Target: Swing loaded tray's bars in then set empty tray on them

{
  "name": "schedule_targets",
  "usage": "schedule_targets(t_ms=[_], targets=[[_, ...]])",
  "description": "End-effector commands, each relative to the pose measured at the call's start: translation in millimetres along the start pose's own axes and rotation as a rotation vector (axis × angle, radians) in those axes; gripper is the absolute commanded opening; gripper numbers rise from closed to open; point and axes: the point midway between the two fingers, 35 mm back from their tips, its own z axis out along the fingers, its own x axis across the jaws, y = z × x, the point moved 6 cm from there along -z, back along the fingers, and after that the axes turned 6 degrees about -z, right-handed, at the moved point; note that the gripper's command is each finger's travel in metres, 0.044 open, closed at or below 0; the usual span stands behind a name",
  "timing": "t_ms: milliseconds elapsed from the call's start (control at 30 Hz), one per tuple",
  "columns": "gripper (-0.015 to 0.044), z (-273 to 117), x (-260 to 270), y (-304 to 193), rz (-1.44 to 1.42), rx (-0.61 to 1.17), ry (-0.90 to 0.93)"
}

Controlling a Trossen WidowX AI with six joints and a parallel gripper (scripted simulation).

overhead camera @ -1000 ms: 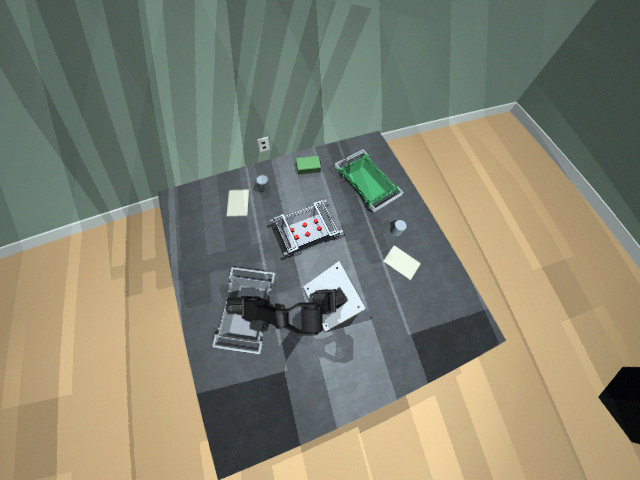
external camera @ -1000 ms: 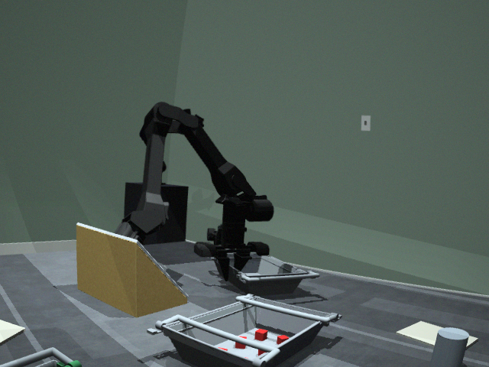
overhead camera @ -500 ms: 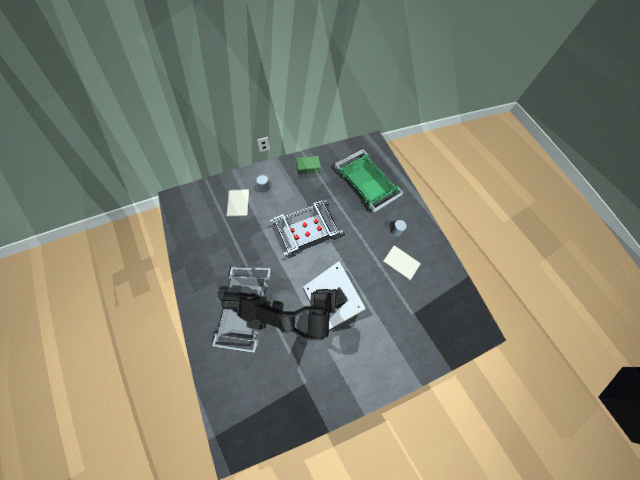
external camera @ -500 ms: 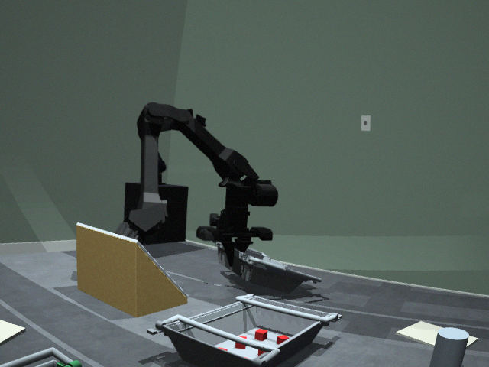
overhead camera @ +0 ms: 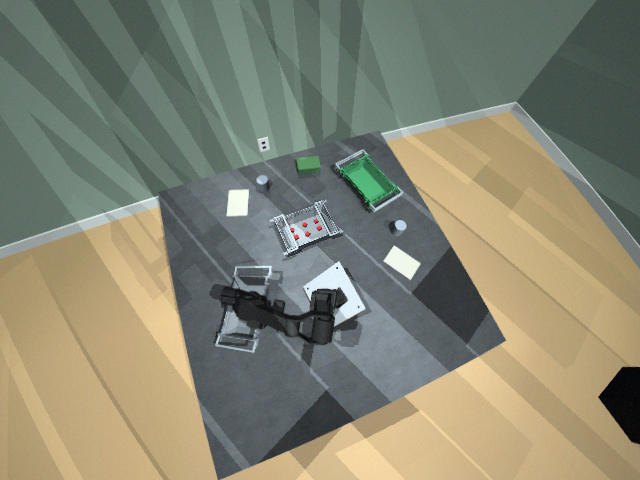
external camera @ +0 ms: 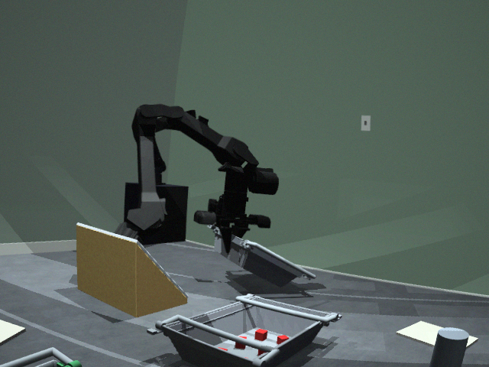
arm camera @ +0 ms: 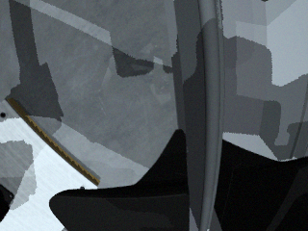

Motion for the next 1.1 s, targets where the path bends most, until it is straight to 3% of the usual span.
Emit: schedule_targets(t_ms=[0,600,1067], targets=[[0.0,-15,-7,0,-0.01,0.005,-0.024],[0.0,-93,-19,5,-0.009,0.007,-0.023],[0.0,-96,-19,5,-0.009,0.006,-0.024]])
